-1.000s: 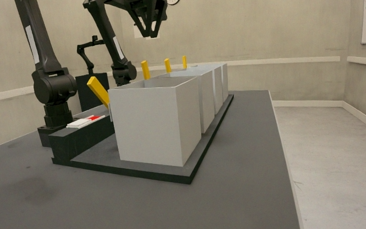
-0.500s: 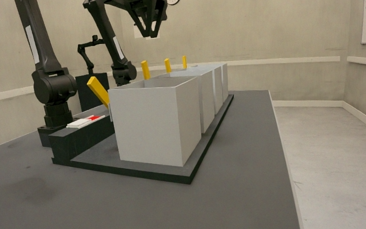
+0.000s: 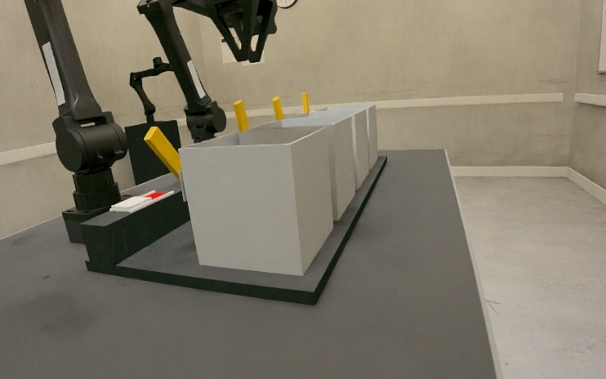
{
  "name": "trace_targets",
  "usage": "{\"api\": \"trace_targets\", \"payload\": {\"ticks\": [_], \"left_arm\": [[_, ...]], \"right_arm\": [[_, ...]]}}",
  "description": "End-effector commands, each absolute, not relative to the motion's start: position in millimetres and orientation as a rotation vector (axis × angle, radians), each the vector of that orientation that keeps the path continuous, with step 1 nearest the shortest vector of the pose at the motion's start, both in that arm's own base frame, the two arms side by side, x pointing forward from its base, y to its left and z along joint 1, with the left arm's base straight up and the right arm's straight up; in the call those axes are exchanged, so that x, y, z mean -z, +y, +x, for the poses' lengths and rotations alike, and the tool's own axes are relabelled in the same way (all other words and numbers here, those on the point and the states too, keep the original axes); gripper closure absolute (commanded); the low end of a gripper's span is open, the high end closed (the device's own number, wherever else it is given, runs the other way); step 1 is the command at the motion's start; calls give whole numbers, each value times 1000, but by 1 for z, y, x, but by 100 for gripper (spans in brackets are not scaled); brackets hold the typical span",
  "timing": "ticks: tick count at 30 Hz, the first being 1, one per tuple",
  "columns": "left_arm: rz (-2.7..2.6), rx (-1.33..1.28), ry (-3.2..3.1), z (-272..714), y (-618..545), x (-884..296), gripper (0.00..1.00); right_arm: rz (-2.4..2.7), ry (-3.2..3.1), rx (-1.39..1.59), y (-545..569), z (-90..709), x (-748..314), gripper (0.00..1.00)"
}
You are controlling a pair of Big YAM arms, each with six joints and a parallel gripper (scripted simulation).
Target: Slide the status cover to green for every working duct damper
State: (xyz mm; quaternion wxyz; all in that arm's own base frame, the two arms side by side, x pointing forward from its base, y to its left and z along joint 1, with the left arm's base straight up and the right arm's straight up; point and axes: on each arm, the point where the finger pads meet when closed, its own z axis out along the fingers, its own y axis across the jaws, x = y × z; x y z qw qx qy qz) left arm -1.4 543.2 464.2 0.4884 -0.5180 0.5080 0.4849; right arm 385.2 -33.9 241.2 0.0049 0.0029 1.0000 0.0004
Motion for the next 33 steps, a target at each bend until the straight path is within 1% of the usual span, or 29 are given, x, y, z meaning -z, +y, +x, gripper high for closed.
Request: {"api": "trace_targets", "payload": {"ticks": [1, 33], "left_arm": [[-1217, -1217, 1204, -5, 545, -501, 0], [-1217, -1217, 1204, -5, 545, -501, 0]], "right_arm": [[30, 3071, 8, -37, 399, -264, 64], [14, 3066, 7, -28, 405, -267, 64]]}}
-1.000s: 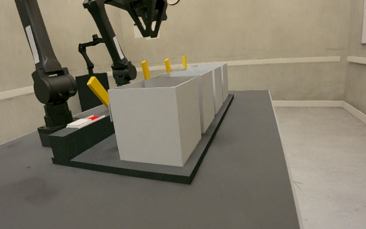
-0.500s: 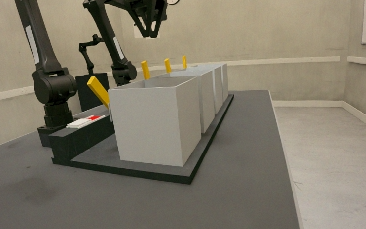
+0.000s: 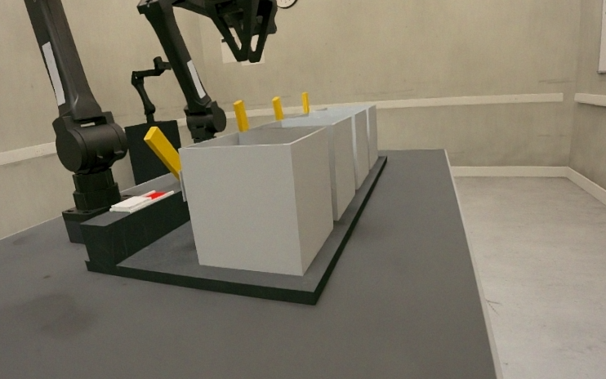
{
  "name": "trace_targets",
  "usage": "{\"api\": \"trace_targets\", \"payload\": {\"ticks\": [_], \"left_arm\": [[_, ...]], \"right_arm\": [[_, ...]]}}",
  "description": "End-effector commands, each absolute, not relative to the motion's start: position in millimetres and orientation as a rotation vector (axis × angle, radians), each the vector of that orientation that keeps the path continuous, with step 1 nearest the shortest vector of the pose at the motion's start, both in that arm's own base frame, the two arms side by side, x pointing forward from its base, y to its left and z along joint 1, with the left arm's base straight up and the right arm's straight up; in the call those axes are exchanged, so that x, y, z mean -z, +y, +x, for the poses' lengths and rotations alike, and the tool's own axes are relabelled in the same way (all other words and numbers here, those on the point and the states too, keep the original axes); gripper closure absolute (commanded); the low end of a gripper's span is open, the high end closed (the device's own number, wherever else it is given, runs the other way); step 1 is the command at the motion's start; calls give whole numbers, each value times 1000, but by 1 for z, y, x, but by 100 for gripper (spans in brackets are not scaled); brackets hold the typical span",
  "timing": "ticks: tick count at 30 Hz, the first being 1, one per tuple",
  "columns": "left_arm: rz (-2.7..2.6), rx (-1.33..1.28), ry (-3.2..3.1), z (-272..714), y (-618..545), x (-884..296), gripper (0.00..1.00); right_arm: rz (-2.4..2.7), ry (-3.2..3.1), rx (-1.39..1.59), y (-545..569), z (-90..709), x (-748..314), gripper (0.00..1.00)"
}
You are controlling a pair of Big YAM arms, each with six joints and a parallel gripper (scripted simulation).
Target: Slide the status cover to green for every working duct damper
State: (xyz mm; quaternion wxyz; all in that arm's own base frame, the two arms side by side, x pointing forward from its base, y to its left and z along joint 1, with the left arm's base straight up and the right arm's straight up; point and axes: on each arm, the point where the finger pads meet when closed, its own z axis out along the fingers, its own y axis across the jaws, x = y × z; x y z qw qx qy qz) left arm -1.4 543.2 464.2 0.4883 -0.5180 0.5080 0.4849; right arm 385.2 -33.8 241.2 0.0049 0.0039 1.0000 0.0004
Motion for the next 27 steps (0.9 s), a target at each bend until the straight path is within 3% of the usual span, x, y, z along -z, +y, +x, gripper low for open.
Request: {"api": "trace_targets", "payload": {"ticks": [1, 14, 27], "left_arm": [[-1217, -1217, 1204, -5, 545, -501, 0], [-1217, -1217, 1204, -5, 545, -501, 0], [-1217, -1217, 1204, -5, 545, -501, 0]], "right_arm": [[14, 3073, 4, -21, 407, -265, 64], [12, 3097, -22, 156, 402, -263, 64], [12, 3096, -28, 159, 398, -261, 64]]}}
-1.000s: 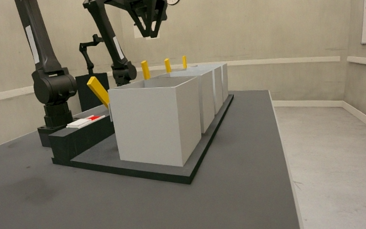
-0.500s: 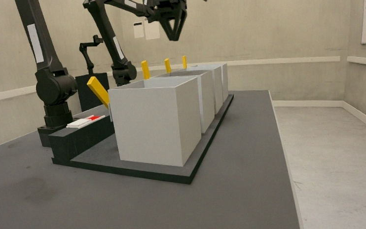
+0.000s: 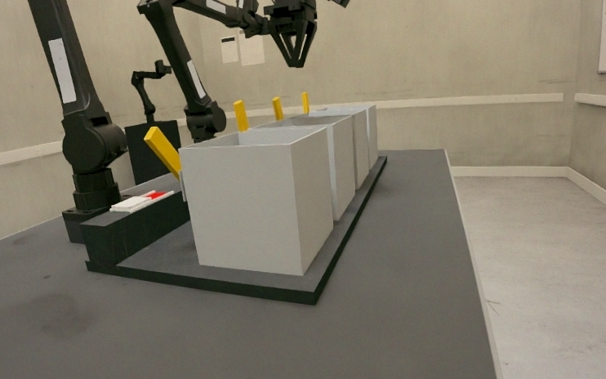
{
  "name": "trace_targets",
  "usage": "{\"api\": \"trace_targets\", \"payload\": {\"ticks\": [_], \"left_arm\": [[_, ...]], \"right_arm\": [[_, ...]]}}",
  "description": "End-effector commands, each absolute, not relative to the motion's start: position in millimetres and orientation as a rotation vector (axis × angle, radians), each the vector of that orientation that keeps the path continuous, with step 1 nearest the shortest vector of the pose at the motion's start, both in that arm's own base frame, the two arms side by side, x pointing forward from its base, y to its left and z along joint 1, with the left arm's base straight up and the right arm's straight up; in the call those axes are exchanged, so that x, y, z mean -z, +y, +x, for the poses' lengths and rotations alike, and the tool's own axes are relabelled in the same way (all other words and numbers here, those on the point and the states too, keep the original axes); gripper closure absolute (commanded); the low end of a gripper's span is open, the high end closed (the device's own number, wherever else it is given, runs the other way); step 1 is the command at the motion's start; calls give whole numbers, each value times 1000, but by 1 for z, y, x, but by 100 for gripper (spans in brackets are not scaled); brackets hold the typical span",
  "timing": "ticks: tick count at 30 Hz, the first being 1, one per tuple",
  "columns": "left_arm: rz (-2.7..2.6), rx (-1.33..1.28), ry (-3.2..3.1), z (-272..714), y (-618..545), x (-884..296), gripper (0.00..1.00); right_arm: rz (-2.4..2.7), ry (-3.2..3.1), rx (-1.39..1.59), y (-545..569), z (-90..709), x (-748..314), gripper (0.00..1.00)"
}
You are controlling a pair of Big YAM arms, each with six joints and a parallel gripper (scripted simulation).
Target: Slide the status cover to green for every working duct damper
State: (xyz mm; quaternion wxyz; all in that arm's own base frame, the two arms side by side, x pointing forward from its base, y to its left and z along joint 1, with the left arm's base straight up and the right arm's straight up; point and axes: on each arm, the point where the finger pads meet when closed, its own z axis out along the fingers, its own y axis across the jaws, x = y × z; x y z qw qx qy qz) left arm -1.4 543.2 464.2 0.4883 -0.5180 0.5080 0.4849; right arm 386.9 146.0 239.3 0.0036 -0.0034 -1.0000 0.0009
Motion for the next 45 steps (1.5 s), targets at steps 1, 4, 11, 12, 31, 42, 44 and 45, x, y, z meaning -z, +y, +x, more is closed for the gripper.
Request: {"api": "trace_targets", "payload": {"ticks": [1, 4, 11, 12, 31, 42, 44, 45], "left_arm": [[-1217, -1217, 1204, -5, 545, -501, 0], [-1217, -1217, 1204, -5, 545, -501, 0], [-1217, -1217, 1204, -5, 545, -501, 0], [-1217, -1217, 1204, -5, 545, -501, 0], [-1217, -1217, 1204, -5, 545, -501, 0], [-1217, -1217, 1204, -5, 545, -501, 0], [-1217, -1217, 1204, -5, 545, -501, 0], [-1217, -1217, 1204, -5, 545, -501, 0]], "right_arm": [[-12, -3189, 31, 158, 397, -262, 64], [-37, -3193, 33, 152, 399, -264, 64], [-27, -3193, 33, 153, 399, -264, 64], [-27, -3193, 33, 153, 399, -264, 64], [-27, -3193, 33, 153, 399, -264, 64], [-27, -3193, 33, 153, 399, -264, 64], [-27, -3193, 33, 153, 399, -264, 64], [-27, -3193, 33, 153, 399, -264, 64]]}}
